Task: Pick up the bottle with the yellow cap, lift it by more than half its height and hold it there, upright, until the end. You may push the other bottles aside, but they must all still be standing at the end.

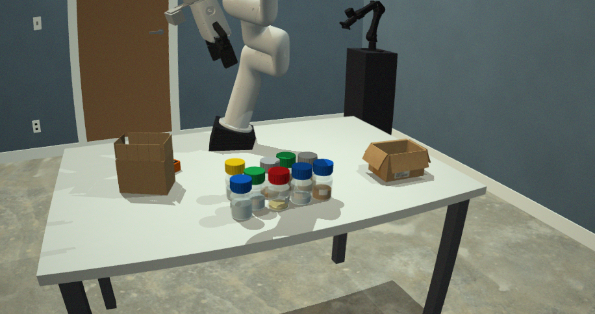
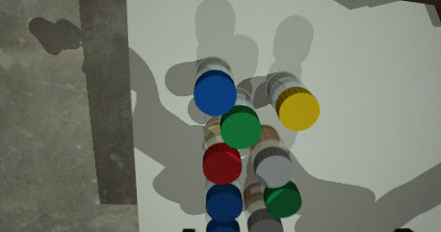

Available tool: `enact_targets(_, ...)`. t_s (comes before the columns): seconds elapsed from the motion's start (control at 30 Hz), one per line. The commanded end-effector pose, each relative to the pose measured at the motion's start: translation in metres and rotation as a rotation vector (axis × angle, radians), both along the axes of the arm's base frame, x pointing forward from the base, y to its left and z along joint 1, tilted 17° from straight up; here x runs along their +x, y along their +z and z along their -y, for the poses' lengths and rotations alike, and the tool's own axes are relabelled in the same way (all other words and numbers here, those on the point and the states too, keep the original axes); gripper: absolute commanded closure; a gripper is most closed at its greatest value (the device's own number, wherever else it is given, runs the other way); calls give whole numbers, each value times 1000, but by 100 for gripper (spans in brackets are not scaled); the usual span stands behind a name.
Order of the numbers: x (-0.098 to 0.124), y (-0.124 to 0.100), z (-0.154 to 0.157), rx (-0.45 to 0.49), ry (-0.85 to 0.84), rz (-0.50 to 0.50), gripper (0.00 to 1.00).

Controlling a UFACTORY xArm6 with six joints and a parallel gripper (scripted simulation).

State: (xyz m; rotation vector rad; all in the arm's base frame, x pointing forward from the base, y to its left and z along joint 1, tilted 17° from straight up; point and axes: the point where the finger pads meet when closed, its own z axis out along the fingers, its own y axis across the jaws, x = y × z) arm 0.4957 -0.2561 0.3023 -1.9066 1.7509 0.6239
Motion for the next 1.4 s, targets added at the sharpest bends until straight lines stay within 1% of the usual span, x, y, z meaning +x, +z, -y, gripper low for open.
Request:
enact_targets(0.0,0,2,1,-3,-1,4,0)
enact_targets(0.53,0,2,1,-3,-1,4,0)
enact_targets(0.57,1,5,-5,-13,-5,1,21)
enact_targets(0.87,10,28,-56,-101,-44,-25,21)
enact_targets(1.1,10,28,-56,-101,-44,-25,21)
enact_targets(1.13,8,29,-60,-101,-34,-32,21)
enact_targets(1.37,2,41,-102,-178,-71,-33,21)
